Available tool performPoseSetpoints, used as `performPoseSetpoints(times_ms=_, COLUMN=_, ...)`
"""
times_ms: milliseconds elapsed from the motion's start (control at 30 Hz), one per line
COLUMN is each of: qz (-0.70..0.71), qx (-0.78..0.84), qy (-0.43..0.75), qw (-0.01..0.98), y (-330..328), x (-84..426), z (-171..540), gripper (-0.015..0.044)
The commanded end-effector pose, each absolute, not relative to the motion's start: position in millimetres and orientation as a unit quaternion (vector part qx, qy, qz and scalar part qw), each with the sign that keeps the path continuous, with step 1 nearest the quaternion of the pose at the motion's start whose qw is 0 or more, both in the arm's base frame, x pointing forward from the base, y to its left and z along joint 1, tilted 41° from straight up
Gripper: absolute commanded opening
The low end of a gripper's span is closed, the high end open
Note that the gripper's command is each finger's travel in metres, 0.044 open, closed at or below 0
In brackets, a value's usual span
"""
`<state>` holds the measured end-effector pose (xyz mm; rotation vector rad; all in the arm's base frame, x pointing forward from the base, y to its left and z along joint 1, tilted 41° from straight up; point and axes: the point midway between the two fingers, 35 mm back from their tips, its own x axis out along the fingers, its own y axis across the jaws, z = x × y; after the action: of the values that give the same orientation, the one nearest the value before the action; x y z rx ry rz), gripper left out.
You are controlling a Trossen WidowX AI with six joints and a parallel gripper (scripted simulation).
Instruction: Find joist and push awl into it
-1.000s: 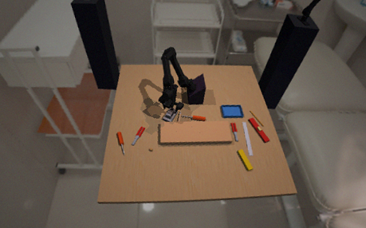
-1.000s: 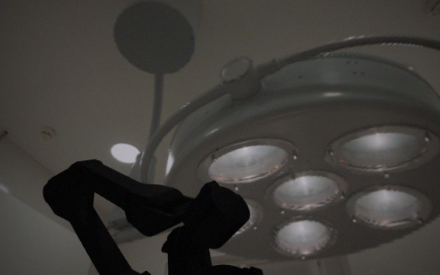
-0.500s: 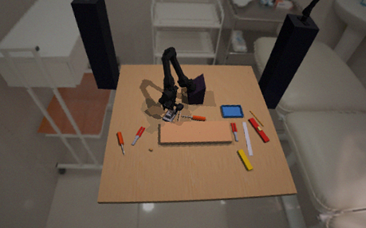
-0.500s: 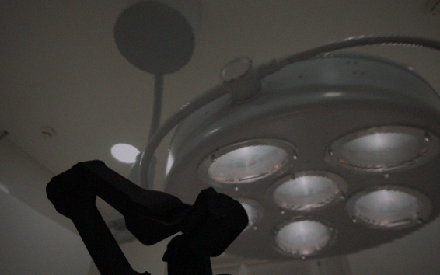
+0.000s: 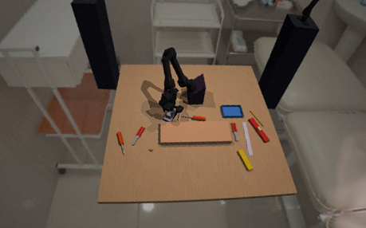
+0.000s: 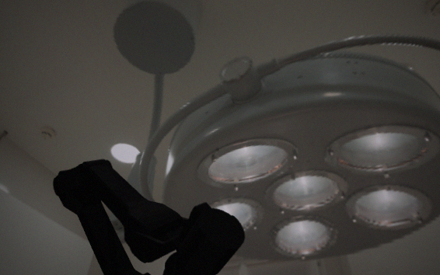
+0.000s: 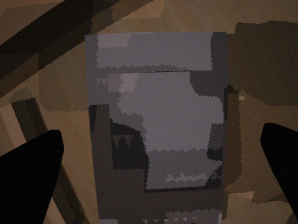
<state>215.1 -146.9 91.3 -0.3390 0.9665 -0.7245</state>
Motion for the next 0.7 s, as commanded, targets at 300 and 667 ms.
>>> performPoseSetpoints(times_ms=300, qz=-0.336, qx=-0.162, qy=0.456, qw=0.808, y=-155.6, x=213.5, z=78.0, gripper=0.0361)
performPoseSetpoints(times_ms=667, qz=-0.336, qx=-0.162, qy=0.456, qw=0.808, y=-155.6, x=213.5, z=78.0, gripper=0.0268)
